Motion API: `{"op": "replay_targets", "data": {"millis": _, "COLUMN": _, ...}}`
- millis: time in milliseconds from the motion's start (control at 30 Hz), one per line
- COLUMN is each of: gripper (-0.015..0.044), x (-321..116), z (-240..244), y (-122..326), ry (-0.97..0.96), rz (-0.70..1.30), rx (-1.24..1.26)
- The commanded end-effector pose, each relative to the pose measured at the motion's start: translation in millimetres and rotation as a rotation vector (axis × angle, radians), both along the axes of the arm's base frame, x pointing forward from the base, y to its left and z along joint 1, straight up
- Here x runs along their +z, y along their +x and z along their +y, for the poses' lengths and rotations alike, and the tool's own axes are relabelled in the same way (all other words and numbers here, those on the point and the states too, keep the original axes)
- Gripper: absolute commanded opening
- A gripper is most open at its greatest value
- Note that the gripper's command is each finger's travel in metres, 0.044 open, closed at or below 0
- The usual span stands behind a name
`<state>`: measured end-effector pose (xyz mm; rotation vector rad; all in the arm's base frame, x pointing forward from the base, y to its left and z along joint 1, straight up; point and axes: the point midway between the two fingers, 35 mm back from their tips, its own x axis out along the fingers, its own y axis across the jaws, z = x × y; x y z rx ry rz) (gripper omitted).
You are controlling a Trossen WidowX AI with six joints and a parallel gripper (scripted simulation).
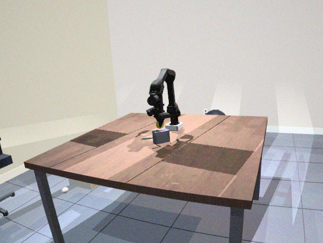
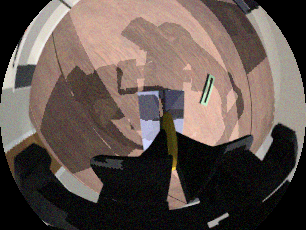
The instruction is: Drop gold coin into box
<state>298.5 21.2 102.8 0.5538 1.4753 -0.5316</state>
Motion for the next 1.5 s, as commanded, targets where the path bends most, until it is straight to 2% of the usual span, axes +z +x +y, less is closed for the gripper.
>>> {"op": "replay_targets", "data": {"millis": 0, "gripper": 0.0000, "x": -2.4, "z": 0.2, "y": -0.5, "ry": 0.000, "rz": 0.002, "rx": -0.002}}
{"op": "replay_targets", "data": {"millis": 1067, "gripper": 0.0000, "x": -11.4, "z": 0.0, "y": -1.0, "ry": 0.000, "rz": 0.002, "rx": 0.005}}
{"op": "replay_targets", "data": {"millis": 1267, "gripper": 0.0157, "x": -9.3, "z": 0.1, "y": 0.1, "ry": 0.000, "rz": -0.001, "rx": 0.000}}
{"op": "replay_targets", "data": {"millis": 1467, "gripper": 0.0161, "x": -9.3, "z": 0.1, "y": 0.1, "ry": 0.000, "rz": -0.001, "rx": 0.000}}
